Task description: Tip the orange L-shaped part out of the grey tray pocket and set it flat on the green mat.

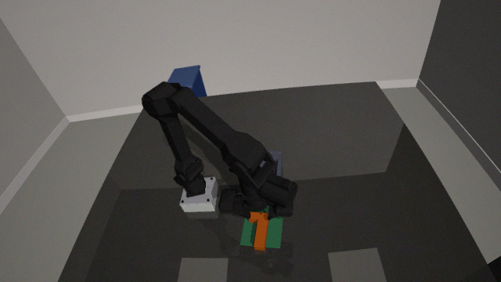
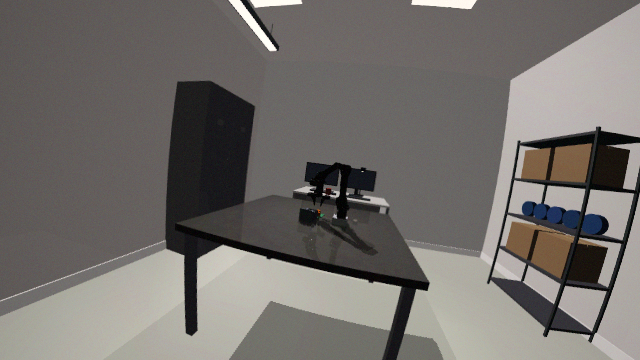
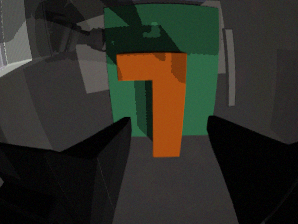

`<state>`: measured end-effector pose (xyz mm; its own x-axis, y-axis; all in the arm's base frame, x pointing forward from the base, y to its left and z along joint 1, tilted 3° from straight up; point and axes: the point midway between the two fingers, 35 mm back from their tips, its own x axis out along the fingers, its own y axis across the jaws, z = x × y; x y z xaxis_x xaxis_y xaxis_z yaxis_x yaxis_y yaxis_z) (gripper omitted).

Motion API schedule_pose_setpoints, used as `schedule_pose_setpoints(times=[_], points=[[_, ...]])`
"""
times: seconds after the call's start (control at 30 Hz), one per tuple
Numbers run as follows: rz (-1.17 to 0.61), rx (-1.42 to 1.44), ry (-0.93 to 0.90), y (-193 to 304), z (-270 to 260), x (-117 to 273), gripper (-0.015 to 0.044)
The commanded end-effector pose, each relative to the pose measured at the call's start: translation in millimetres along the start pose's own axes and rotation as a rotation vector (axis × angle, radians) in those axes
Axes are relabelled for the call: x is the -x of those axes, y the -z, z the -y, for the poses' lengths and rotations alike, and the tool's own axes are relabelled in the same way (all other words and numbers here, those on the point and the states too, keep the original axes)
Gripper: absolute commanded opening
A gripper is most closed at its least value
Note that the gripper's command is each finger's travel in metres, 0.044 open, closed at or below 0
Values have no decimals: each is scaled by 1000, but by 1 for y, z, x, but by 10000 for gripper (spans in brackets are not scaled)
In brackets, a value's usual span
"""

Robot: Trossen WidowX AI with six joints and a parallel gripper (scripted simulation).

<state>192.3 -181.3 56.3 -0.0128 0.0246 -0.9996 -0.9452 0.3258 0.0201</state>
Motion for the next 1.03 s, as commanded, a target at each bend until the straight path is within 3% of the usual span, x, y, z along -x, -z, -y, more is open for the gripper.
schedule_pose_setpoints(times=[0.0, 0.07, 0.23, 1.0], points=[[-5, 1, 10, 2, 4, 19, 341], [-5, 2, 9, 2, 5, 40, 394], [-6, 4, 7, 0, 0, 86, 400], [-8, -1, 18, 1, 3, 81, 400]])
